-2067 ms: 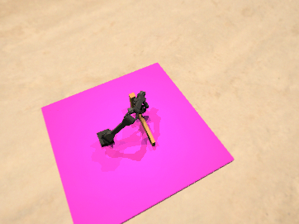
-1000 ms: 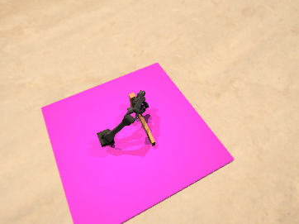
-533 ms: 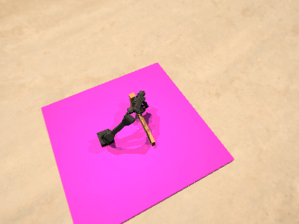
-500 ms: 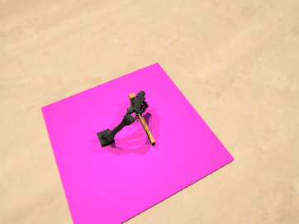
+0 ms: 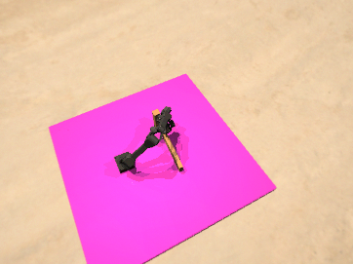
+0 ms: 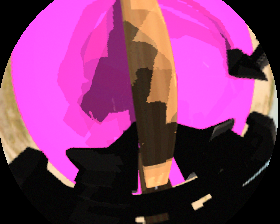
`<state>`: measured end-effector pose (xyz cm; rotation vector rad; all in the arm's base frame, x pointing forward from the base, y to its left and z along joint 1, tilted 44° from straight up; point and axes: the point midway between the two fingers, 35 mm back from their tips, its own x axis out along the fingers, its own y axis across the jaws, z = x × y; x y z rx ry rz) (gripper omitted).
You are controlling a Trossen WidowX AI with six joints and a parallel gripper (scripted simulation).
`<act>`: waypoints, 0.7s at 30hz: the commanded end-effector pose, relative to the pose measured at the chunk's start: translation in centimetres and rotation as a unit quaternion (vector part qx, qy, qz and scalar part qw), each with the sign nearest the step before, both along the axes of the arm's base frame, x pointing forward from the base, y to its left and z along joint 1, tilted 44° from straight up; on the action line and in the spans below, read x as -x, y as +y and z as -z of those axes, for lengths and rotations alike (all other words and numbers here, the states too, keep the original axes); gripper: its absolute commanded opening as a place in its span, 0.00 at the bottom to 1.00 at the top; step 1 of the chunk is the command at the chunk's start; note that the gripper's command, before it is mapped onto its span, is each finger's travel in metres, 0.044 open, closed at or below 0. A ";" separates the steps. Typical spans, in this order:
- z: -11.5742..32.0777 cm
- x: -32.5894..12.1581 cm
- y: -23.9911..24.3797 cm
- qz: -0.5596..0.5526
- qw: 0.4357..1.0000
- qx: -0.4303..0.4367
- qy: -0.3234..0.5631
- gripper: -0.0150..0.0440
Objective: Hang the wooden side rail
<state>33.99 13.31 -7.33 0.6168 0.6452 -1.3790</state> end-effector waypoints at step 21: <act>-0.2 -0.2 0.9 -0.003 1.000 -0.005 -0.004 0.25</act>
